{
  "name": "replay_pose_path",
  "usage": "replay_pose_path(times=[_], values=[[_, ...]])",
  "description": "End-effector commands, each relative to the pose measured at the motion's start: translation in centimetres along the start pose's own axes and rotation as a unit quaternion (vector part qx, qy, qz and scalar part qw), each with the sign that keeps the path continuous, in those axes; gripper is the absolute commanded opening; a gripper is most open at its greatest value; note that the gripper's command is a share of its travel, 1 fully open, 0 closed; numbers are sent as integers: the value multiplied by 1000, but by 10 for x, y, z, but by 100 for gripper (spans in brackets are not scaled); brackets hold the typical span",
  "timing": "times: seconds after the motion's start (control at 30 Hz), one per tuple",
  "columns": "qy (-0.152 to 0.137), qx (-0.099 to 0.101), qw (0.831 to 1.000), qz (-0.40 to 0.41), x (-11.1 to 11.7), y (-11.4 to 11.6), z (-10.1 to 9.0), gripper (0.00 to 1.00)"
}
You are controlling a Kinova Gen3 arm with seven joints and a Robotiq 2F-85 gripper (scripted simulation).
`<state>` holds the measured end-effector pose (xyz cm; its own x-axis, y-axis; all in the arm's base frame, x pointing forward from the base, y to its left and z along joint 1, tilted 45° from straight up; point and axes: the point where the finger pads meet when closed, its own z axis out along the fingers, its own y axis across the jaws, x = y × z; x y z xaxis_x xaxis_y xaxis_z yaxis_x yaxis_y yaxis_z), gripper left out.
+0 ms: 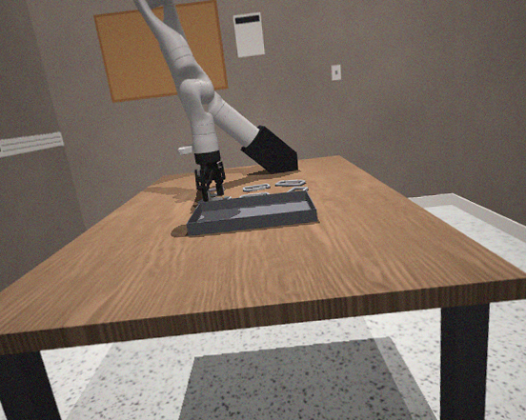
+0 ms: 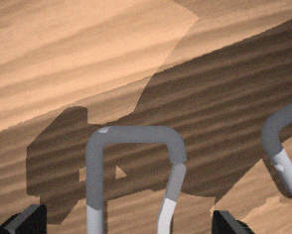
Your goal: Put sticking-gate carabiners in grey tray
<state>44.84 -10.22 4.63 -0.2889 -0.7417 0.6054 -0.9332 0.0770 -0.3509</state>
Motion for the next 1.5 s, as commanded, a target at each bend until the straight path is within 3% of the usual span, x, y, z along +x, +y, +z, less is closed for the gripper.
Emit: replay_pose_path(times=[0.0, 0.17, 0.2, 0.4, 1.47], values=[[-1, 1, 1000, 0, 0, 0, -1, 100], [-1, 1, 1000, 0, 0, 0, -1, 100], [-1, 1, 1000, 0, 0, -3, -70, 100], [-1, 1, 1000, 0, 1, -4, -84, 100], [2, 0, 1000, 1, 0, -4, -85, 100]])
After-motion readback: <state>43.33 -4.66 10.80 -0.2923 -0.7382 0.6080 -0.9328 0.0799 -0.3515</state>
